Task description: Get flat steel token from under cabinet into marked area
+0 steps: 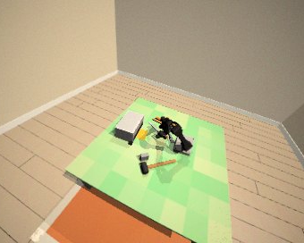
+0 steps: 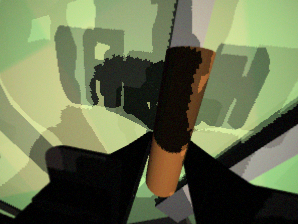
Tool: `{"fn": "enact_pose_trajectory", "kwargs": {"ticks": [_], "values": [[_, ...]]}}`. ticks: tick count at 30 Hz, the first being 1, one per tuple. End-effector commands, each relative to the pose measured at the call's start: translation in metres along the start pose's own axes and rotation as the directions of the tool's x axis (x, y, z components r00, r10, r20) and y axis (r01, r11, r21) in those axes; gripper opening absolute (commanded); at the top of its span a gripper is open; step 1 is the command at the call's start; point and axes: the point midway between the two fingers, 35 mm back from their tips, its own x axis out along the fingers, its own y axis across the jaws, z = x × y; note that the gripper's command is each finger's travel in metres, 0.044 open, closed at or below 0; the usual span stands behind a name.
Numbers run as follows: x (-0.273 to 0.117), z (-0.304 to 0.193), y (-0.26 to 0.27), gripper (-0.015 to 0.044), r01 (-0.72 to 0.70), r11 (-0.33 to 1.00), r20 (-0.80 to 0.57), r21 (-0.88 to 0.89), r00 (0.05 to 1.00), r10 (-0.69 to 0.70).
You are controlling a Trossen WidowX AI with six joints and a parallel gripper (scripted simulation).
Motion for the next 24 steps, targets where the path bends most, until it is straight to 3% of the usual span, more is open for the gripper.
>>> {"fn": "enact_pose_trajectory", "kwargs": {"ticks": [1,24], "values": [[-0.001,-0.001,0.006,0.0000,-0.007,1.000,0.004,0.007,1.000,0.007],[-0.001,-0.008,0.035,0.0000,-0.009,1.000,0.003,0.018,1.000,0.009]]}}
